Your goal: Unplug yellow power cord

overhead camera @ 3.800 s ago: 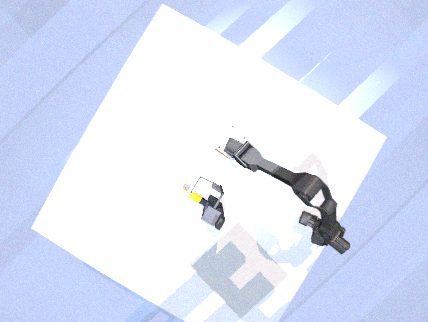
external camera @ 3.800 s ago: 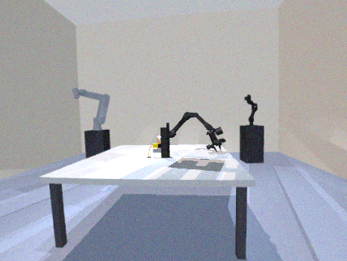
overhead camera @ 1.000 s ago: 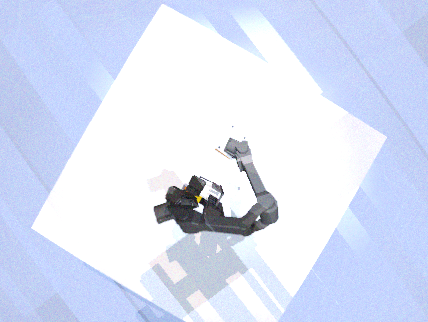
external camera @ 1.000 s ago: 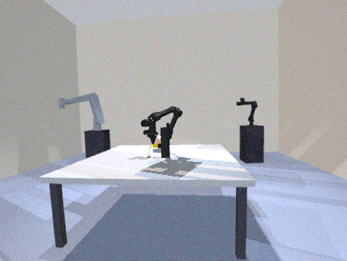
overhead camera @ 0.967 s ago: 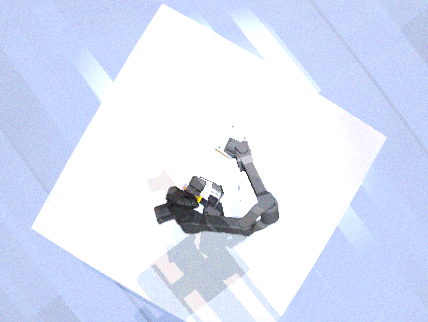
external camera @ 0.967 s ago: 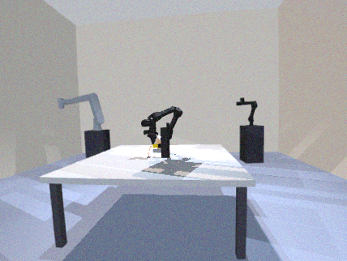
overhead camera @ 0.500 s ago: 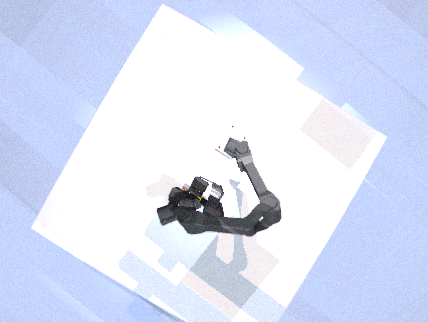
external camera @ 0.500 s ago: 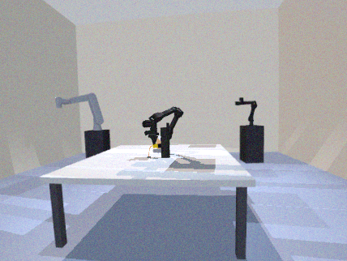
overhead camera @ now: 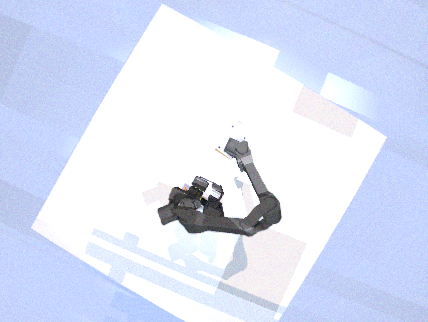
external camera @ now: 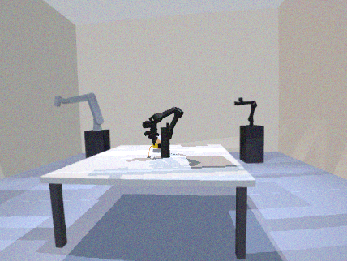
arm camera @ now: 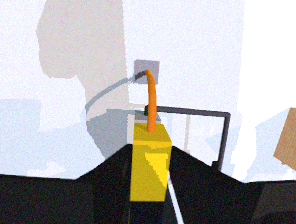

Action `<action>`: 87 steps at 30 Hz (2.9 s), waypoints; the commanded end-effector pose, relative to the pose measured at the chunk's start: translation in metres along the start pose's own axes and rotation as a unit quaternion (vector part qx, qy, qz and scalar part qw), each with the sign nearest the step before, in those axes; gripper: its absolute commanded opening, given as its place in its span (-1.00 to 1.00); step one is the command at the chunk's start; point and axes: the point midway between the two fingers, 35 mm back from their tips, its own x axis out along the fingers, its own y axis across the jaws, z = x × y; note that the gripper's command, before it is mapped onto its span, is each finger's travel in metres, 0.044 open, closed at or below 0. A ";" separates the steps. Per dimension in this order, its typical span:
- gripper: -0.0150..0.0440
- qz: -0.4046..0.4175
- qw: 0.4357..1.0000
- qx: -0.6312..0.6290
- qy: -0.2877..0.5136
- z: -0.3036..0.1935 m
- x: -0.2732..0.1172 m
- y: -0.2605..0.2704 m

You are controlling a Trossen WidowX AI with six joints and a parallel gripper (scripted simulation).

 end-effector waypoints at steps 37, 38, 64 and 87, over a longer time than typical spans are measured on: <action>-0.49 0.001 1.000 0.001 -0.001 0.054 -0.006 0.001; -0.49 0.001 1.000 0.001 -0.001 0.055 -0.006 0.001; 0.05 0.001 1.000 0.002 0.001 0.044 -0.010 0.001; 0.05 0.001 1.000 0.002 0.002 0.023 -0.005 0.000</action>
